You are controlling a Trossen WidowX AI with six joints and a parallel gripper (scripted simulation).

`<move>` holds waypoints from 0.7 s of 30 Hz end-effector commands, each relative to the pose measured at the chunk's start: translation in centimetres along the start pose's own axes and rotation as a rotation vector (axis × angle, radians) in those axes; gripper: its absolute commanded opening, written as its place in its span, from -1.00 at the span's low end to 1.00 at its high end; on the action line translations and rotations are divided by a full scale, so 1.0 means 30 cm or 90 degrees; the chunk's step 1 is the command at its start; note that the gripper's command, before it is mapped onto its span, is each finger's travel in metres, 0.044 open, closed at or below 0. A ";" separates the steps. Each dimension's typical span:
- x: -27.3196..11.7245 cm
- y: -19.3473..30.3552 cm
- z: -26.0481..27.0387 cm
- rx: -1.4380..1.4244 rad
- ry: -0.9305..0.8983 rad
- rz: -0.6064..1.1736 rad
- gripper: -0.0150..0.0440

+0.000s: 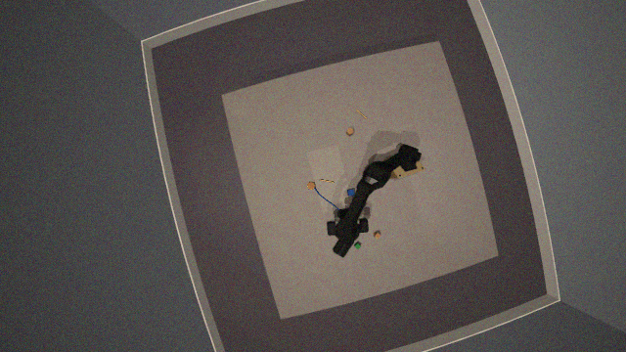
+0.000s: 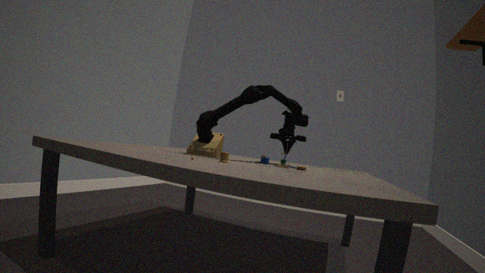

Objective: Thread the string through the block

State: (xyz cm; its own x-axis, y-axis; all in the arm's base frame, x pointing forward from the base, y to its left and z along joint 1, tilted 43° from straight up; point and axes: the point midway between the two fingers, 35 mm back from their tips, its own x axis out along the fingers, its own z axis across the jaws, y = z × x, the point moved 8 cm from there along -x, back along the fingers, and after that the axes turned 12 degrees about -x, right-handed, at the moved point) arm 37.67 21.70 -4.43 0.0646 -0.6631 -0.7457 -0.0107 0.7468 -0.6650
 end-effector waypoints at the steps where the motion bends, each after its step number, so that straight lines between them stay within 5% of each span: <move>1: 0.003 0.017 0.004 0.003 0.003 0.001 -0.49; 21: 0.004 0.101 0.016 0.003 0.003 0.002 -0.49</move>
State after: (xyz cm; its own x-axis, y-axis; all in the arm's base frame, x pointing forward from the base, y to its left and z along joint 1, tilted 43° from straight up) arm 38.11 23.69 -6.15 0.0655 -0.6618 -0.7468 -0.0100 0.7479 -0.6637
